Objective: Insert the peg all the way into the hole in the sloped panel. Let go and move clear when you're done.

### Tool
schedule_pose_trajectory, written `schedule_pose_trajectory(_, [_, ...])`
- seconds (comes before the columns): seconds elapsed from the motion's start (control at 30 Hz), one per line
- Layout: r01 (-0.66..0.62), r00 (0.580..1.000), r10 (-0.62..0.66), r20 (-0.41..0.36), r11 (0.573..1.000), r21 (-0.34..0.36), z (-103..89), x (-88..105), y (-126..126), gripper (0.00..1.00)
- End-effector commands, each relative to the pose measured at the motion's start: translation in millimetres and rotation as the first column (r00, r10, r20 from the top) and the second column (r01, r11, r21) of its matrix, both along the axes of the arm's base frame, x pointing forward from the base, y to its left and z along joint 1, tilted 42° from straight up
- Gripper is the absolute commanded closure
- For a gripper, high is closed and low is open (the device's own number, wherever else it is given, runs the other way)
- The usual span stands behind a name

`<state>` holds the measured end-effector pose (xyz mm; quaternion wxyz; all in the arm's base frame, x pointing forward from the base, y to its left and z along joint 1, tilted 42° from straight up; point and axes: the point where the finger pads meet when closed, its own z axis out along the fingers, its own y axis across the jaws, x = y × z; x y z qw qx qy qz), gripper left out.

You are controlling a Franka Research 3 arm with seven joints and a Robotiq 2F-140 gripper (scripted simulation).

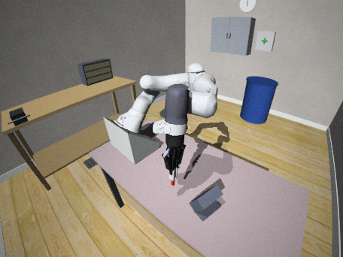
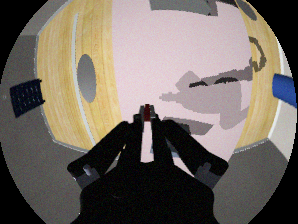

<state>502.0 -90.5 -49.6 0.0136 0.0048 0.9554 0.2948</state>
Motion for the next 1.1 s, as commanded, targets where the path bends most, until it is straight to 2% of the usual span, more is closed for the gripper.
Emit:
schedule_pose_trajectory(0.0, [-0.031, 0.999, 0.032, 0.03, 0.999, -0.044, 8.1, 3.0, -12, 1.0])
schedule_pose_trajectory(0.17, [-0.042, 0.998, 0.045, 0.047, 0.997, -0.07, 16.7, 6.5, -18, 1.0])
schedule_pose_trajectory(1.07, [-0.103, 0.973, 0.154, 0.174, 0.956, -0.274, 89.0, 29.3, -73, 1.0])
